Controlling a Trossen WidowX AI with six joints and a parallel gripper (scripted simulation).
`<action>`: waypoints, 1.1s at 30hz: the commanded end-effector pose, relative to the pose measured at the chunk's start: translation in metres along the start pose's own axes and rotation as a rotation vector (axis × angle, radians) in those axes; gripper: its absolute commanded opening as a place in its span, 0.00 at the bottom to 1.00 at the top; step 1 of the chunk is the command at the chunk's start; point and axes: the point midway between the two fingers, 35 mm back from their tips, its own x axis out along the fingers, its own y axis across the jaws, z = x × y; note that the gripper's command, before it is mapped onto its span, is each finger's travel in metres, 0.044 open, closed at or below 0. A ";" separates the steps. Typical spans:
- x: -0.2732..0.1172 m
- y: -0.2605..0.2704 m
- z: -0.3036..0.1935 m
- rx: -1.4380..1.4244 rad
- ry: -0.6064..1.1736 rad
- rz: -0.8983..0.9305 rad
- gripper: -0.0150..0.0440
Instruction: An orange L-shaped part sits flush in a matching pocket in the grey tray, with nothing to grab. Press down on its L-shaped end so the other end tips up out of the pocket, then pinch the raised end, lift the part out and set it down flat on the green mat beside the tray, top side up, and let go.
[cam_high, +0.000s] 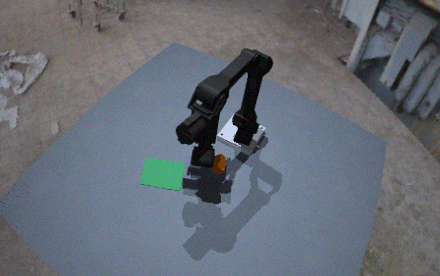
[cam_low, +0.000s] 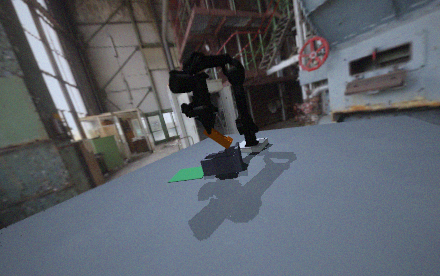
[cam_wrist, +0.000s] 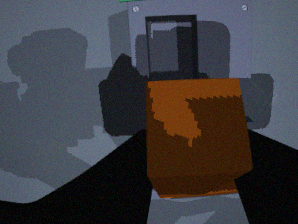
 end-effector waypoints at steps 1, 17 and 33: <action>0.000 0.000 0.010 -0.002 0.001 0.003 0.25; 0.001 -0.008 0.084 -0.002 -0.005 0.002 0.25; 0.000 -0.013 0.154 -0.002 -0.011 0.001 0.25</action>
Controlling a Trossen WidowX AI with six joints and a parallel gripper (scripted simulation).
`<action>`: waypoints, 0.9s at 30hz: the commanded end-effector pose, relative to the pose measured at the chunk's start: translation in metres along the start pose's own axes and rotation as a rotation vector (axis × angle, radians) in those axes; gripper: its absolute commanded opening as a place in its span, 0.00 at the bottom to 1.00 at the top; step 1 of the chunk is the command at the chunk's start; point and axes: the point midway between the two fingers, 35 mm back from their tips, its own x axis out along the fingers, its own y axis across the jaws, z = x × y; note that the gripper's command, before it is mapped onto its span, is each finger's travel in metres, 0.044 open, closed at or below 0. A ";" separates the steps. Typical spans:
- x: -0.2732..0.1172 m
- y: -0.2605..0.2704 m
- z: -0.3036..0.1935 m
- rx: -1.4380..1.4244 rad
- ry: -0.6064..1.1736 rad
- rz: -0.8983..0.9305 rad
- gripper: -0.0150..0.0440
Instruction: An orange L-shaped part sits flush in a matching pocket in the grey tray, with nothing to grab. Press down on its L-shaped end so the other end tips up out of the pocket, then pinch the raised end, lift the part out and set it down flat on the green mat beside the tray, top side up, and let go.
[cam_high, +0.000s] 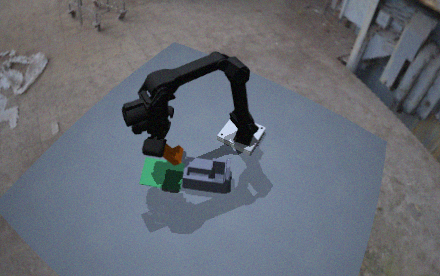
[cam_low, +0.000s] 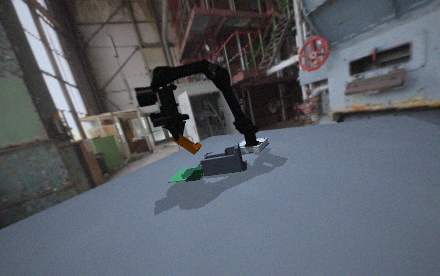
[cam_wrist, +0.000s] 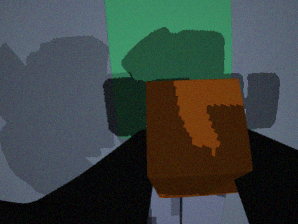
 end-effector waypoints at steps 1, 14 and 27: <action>-0.001 -0.001 0.015 -0.006 -0.001 0.005 0.25; 0.009 -0.001 0.020 -0.006 -0.001 0.005 0.25; 0.030 -0.001 0.021 -0.006 -0.001 0.005 0.25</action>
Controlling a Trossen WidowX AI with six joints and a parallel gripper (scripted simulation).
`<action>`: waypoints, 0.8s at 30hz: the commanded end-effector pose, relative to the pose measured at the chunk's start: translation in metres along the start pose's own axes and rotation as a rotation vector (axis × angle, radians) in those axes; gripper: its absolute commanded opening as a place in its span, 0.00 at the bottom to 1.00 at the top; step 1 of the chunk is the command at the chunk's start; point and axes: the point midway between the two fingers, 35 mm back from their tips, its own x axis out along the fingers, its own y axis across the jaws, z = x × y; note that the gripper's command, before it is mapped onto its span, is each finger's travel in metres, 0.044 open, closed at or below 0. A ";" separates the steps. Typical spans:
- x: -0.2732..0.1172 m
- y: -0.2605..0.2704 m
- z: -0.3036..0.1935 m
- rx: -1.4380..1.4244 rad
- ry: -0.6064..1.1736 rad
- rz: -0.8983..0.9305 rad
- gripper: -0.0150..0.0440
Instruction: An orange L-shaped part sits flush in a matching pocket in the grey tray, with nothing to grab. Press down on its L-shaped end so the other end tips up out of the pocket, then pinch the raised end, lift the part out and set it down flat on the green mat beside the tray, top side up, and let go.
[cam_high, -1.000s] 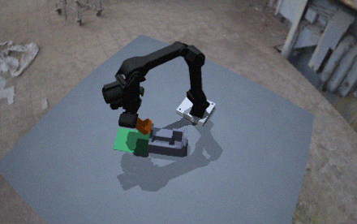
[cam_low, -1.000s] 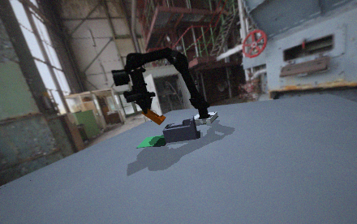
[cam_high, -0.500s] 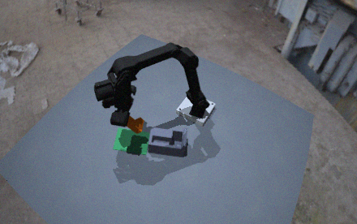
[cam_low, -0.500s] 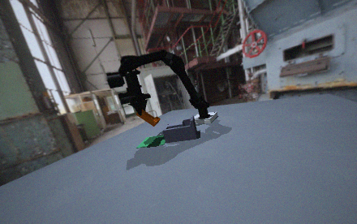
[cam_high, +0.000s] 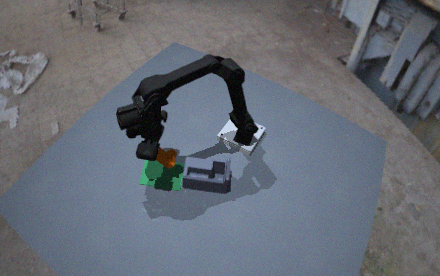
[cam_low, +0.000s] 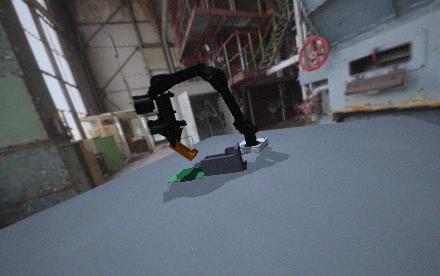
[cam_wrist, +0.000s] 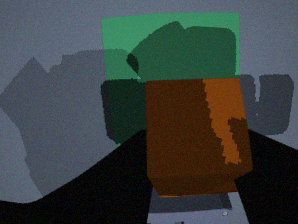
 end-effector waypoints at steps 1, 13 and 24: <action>0.008 0.000 -0.001 -0.006 0.006 0.000 0.25; 0.027 0.000 -0.001 -0.006 0.006 0.000 0.25; 0.045 0.000 -0.002 -0.006 0.006 0.000 0.25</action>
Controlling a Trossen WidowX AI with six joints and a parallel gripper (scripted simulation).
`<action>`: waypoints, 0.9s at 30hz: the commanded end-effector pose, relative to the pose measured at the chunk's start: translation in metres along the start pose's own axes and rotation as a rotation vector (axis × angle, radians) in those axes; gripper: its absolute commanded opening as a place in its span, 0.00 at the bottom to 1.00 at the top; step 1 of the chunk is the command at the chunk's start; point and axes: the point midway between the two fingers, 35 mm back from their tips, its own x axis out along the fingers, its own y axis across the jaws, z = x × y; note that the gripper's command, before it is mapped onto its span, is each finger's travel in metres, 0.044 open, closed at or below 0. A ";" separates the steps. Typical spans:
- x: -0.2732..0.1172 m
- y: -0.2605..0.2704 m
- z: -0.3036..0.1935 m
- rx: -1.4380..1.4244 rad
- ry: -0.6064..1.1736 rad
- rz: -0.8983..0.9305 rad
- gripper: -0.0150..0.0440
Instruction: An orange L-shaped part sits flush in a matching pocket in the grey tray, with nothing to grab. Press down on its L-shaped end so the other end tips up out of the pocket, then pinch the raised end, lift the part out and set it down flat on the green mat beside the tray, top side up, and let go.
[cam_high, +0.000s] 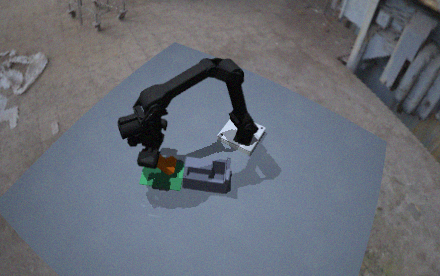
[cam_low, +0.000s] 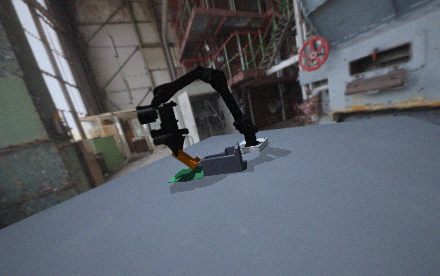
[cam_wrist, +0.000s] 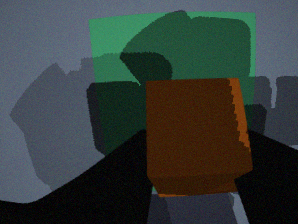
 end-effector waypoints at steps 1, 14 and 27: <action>0.008 0.000 -0.001 -0.006 0.007 0.000 0.25; 0.018 -0.001 -0.002 -0.006 0.007 0.000 0.25; 0.018 -0.001 -0.002 -0.006 0.007 0.000 0.25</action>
